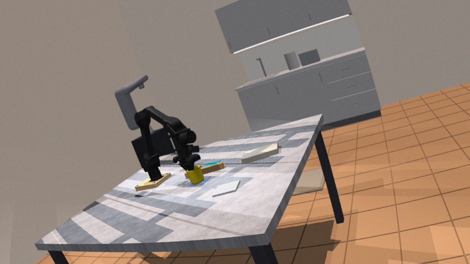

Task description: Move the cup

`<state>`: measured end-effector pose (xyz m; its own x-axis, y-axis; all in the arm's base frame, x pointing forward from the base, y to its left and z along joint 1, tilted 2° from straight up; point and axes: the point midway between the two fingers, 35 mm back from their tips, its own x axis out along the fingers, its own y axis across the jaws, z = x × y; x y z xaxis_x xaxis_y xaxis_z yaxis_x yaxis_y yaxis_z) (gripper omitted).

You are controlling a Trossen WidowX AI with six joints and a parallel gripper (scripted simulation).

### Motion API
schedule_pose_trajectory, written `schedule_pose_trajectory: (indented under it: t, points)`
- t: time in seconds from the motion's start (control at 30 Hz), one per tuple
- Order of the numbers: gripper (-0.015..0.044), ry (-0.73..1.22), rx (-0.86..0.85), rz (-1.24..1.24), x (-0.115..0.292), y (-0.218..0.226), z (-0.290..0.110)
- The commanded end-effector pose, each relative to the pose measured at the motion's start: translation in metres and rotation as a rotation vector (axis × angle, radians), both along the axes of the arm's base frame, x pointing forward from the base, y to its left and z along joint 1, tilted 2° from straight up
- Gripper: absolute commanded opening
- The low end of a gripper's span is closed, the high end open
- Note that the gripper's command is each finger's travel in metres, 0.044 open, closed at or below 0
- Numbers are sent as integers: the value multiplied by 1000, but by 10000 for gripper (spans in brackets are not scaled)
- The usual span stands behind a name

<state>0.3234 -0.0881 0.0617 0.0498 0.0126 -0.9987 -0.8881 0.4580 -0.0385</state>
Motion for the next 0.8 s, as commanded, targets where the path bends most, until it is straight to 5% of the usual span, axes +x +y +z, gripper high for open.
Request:
schedule_pose_trajectory:
  t: [0.0,0.3,0.77]
  points:
    - [67,0,0,0,0,0,0]
    - [0,0,0,0,0,0,0]
    - [0,1,4,3,-1,-1,37]
